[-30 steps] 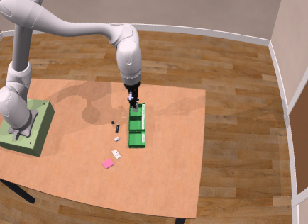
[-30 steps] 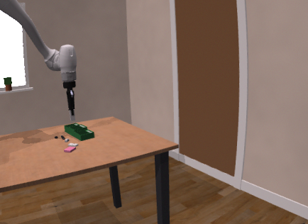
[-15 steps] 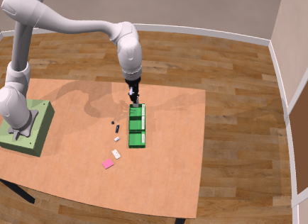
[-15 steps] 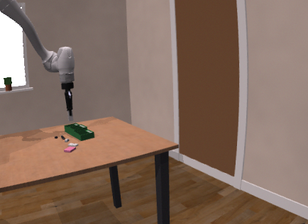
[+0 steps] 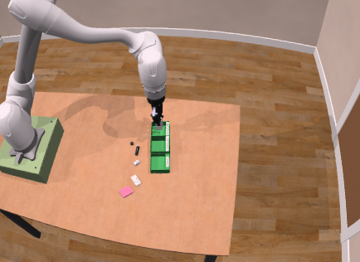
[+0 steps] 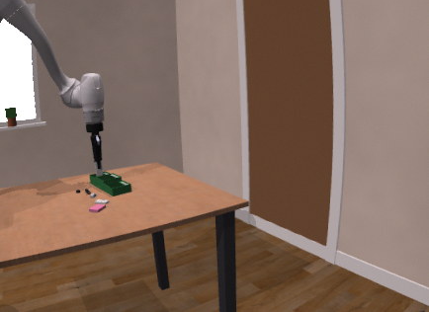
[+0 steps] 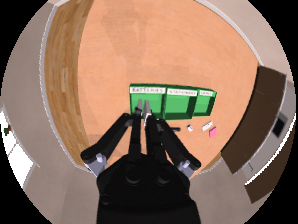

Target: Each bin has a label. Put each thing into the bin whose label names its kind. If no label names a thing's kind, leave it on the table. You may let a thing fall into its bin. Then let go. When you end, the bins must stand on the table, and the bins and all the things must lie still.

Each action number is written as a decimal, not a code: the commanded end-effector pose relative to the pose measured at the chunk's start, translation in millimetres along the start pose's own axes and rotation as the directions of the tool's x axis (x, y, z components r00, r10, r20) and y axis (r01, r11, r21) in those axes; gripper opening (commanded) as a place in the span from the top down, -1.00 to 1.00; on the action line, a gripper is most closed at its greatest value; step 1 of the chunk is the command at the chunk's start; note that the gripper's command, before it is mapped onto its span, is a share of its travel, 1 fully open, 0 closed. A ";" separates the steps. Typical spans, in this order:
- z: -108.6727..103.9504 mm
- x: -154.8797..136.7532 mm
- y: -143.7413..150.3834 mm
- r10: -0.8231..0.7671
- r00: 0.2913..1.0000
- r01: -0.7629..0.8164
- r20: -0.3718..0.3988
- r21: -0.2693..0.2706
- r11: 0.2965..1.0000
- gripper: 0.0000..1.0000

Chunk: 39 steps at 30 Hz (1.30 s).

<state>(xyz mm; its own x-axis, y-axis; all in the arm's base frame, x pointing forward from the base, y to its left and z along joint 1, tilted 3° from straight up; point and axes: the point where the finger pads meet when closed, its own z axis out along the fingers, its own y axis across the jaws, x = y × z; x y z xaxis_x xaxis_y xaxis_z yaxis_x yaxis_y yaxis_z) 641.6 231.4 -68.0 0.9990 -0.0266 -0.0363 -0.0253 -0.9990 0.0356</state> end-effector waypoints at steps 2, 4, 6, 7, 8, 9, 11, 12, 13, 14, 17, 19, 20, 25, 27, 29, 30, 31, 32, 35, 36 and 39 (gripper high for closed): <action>13.5 0.1 -0.1 0.000 1.000 0.000 0.000 0.000 1.000 0.89; 16.9 0.1 -0.1 0.000 1.000 0.000 0.000 0.000 1.000 0.89; 16.9 0.1 -0.1 0.000 1.000 0.000 0.000 0.000 1.000 0.89; 16.9 0.1 -0.1 0.000 1.000 0.000 0.000 0.000 1.000 0.89; 16.9 0.1 -0.1 0.000 1.000 0.000 0.000 0.000 1.000 0.89; 16.9 0.1 -0.1 0.000 1.000 0.000 0.000 0.000 1.000 0.89; 16.9 0.1 -0.1 0.000 1.000 0.000 0.000 0.000 1.000 0.89; 16.9 0.1 -0.1 0.000 1.000 0.000 0.000 0.000 1.000 0.89; 16.9 0.1 -0.1 0.000 1.000 0.000 0.000 0.000 1.000 0.89; 16.9 0.1 -0.1 0.000 1.000 0.000 0.000 0.000 1.000 0.89; 16.9 0.1 -0.1 0.000 1.000 0.000 0.000 0.000 1.000 0.89; 16.9 0.1 -0.1 0.000 1.000 0.000 0.000 0.000 1.000 0.89; 16.9 0.1 -0.1 0.000 1.000 0.000 0.000 0.000 1.000 0.89; 16.9 0.1 -0.1 0.000 1.000 0.000 0.000 0.000 1.000 0.89; 16.9 0.1 -0.1 0.000 1.000 0.000 0.000 0.000 1.000 0.89; 16.9 0.1 -0.1 0.000 1.000 0.000 0.000 0.000 1.000 0.89; 16.9 0.1 -0.1 0.000 1.000 0.000 0.000 0.000 1.000 0.89; 16.9 0.1 -0.1 0.000 1.000 0.000 0.000 0.000 1.000 0.89; 16.9 0.1 -0.1 0.000 1.000 0.000 0.000 0.000 1.000 0.89; 16.9 0.1 -0.1 0.000 1.000 0.000 0.000 0.000 1.000 0.89; 16.9 0.1 -0.1 0.000 1.000 0.000 0.000 0.000 1.000 0.89; 16.9 0.1 -0.1 0.000 1.000 0.000 0.000 0.000 1.000 0.89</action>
<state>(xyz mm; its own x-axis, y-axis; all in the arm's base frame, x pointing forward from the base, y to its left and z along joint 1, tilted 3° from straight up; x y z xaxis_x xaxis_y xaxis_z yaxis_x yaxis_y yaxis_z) 641.0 230.9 -85.0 0.9990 -0.0266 -0.0362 -0.0253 -0.9990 0.0356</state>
